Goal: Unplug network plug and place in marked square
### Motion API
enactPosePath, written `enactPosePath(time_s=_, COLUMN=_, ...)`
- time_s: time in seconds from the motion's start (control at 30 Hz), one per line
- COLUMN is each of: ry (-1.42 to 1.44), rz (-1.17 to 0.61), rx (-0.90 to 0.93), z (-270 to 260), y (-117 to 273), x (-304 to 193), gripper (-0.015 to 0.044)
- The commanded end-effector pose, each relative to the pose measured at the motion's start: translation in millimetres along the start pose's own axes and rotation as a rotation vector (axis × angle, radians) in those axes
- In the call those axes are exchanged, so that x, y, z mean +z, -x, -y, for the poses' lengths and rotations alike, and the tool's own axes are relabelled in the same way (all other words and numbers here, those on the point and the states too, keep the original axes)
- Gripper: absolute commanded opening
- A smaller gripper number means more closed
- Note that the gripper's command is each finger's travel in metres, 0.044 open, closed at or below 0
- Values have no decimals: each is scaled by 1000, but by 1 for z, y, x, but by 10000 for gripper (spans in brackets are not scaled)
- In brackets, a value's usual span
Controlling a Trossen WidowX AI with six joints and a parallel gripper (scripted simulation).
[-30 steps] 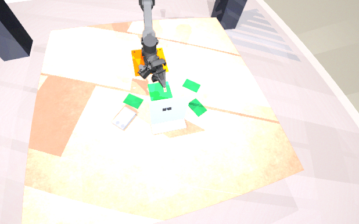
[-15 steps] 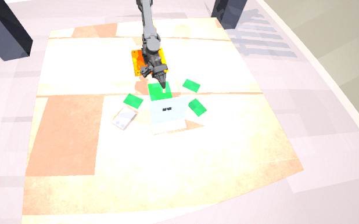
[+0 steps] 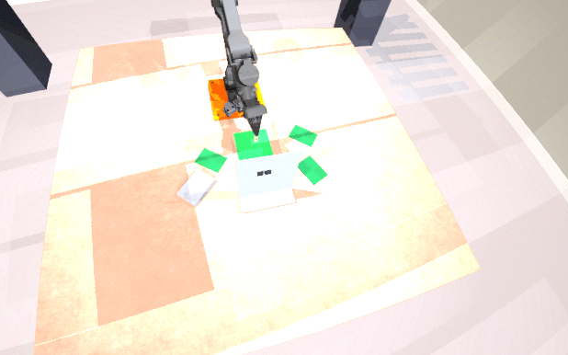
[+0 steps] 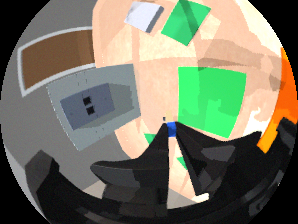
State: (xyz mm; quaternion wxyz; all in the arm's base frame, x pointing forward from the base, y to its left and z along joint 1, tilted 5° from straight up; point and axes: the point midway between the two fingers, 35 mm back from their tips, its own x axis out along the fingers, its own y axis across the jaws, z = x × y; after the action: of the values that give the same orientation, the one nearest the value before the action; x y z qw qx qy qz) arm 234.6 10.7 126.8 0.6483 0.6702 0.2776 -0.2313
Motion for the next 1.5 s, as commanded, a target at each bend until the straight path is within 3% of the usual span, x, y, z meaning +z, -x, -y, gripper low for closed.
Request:
enactPosePath(time_s=0.0, ry=17, rz=21, rx=-66, z=10, y=6, x=0, gripper=0)
enactPosePath(time_s=1.47, ry=31, rz=36, rx=-127, z=51, y=-26, x=3, gripper=0)
